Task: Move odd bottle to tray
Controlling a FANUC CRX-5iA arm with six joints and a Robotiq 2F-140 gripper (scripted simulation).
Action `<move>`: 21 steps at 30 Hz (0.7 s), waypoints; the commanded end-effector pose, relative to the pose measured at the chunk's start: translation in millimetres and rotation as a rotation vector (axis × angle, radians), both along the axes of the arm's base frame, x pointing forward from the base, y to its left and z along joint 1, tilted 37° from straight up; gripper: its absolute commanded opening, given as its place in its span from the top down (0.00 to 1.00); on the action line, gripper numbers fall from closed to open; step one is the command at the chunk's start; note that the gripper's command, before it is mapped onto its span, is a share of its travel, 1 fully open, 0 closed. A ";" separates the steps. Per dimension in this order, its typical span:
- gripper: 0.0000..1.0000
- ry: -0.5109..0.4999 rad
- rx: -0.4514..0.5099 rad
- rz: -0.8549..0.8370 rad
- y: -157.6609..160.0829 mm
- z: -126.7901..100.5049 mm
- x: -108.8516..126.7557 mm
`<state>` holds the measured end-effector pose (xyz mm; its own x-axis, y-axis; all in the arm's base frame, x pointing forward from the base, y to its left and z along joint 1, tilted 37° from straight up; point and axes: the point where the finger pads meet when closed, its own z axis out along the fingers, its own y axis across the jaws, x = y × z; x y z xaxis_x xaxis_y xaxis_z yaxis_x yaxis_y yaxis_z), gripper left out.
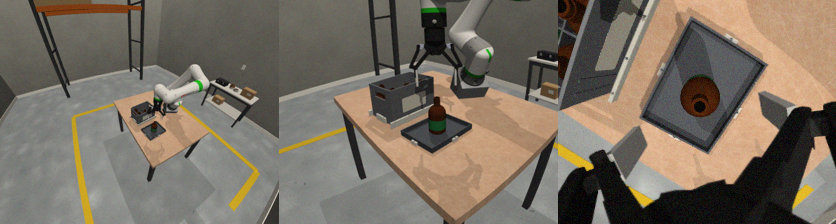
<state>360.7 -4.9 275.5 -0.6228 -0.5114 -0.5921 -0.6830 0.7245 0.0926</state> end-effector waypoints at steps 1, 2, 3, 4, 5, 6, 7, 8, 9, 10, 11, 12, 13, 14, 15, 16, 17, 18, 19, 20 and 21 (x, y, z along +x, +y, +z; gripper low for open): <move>0.00 -0.001 0.000 0.000 -1.6 2.4 -0.8; 0.00 -0.001 0.000 0.000 -2.7 4.4 -1.8; 0.00 -0.001 0.000 0.000 -3.9 6.4 -2.7; 0.00 -0.001 0.000 0.000 -5.0 8.3 -3.7; 0.00 -0.001 0.000 0.000 -6.0 10.2 -4.5; 0.00 -0.001 0.000 0.000 -7.1 12.0 -5.4; 0.00 -0.001 0.000 0.000 -8.0 13.6 -6.2; 0.00 -0.001 0.000 0.000 -9.0 15.3 -7.0; 0.00 -0.001 0.000 0.000 -9.8 16.8 -7.7; 0.00 -0.001 0.000 0.000 -10.7 18.2 -8.4; 0.00 -0.001 0.000 0.000 -11.4 19.5 -9.0; 0.00 -0.001 0.000 0.000 -12.1 20.7 -9.6; 0.00 -0.001 0.000 0.000 -12.8 21.8 -10.1; 0.00 -0.001 0.000 0.000 -13.3 22.8 -10.6; 0.00 -0.001 0.000 0.000 -13.9 23.7 -11.0; 0.00 -0.001 0.000 0.000 -14.3 24.5 -11.4; 0.00 -0.001 0.000 0.000 -14.3 24.5 -11.4; 0.00 -0.001 0.000 0.000 -14.3 24.5 -11.4; 0.00 -0.001 0.000 0.000 -14.7 25.2 -11.7; 0.00 -0.001 0.000 0.000 -15.0 25.8 -12.0; 0.00 -0.001 0.000 0.000 -15.3 26.3 -12.2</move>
<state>348.8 -19.3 300.5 -0.6227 -0.5113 -0.5923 -0.6832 0.7243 0.0931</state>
